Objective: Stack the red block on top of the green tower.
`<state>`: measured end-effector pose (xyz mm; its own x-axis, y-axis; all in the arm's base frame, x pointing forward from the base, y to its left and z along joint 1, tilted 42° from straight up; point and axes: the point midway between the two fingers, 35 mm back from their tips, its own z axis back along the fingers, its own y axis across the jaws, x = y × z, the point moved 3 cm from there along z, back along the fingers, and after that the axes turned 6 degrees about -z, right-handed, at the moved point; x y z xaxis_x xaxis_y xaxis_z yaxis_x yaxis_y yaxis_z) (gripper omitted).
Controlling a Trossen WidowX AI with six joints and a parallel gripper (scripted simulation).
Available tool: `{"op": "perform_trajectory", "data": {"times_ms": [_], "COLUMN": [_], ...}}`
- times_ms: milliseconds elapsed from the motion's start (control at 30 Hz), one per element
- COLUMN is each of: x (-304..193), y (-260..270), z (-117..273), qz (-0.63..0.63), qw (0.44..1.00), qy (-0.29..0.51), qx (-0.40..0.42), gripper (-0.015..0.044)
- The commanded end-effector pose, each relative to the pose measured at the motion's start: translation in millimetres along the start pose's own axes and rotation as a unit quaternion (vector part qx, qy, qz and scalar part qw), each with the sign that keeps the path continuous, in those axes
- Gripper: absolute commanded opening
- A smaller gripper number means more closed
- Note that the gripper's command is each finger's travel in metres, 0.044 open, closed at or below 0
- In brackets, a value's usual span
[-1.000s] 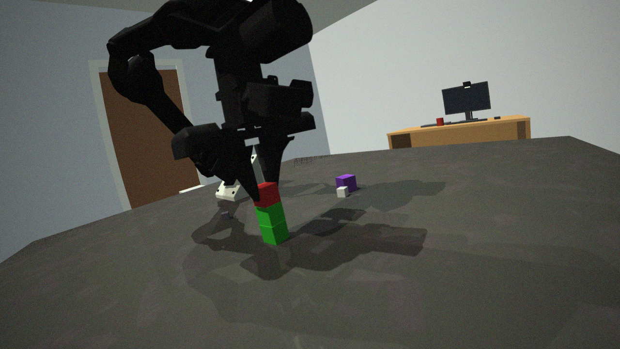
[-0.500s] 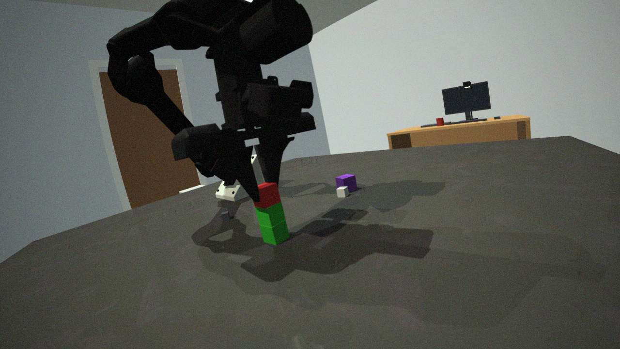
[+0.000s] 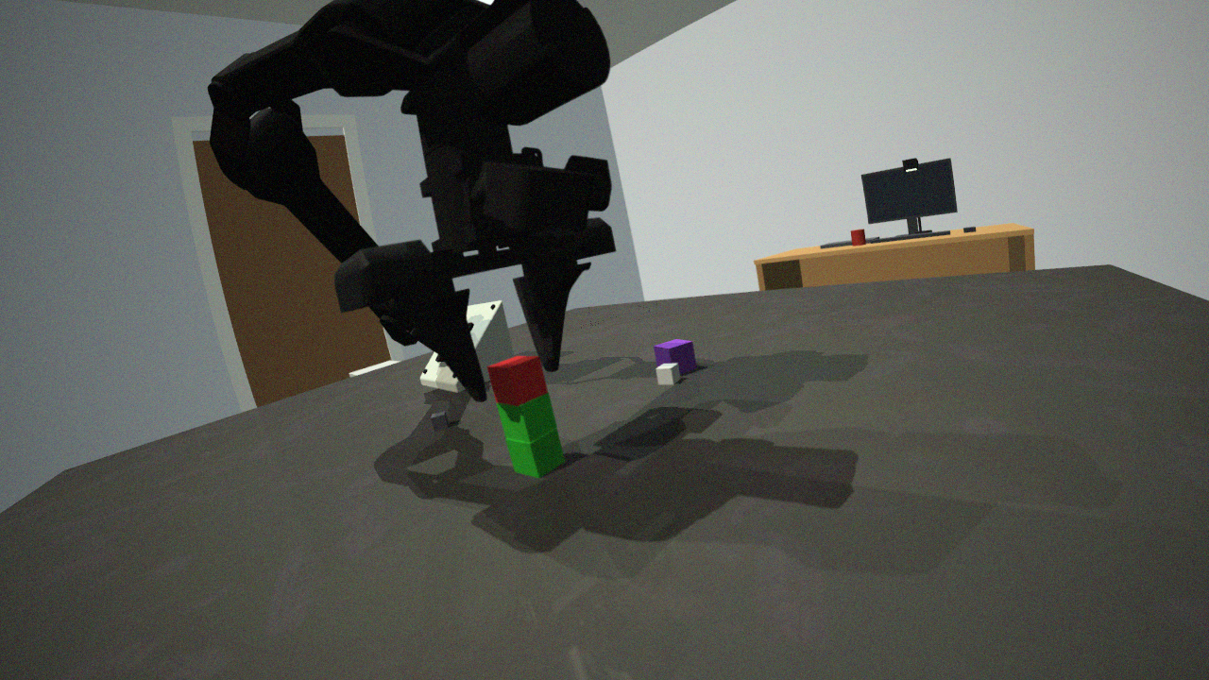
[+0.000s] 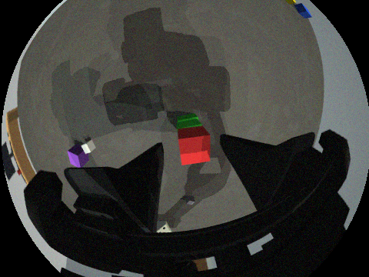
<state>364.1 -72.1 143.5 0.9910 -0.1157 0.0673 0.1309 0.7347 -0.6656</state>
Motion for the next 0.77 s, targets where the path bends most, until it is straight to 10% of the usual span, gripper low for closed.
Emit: {"op": "perform_trajectory", "data": {"times_ms": [0,733], "x": [0.2,0.2], "y": [-0.1,-0.1], "z": [0.0,0.0], "qz": [0.0,0.0], "qw": [1.0,1.0], "qy": [0.0,0.0], "qx": [0.0,0.0], "gripper": [0.0394,0.044]}}
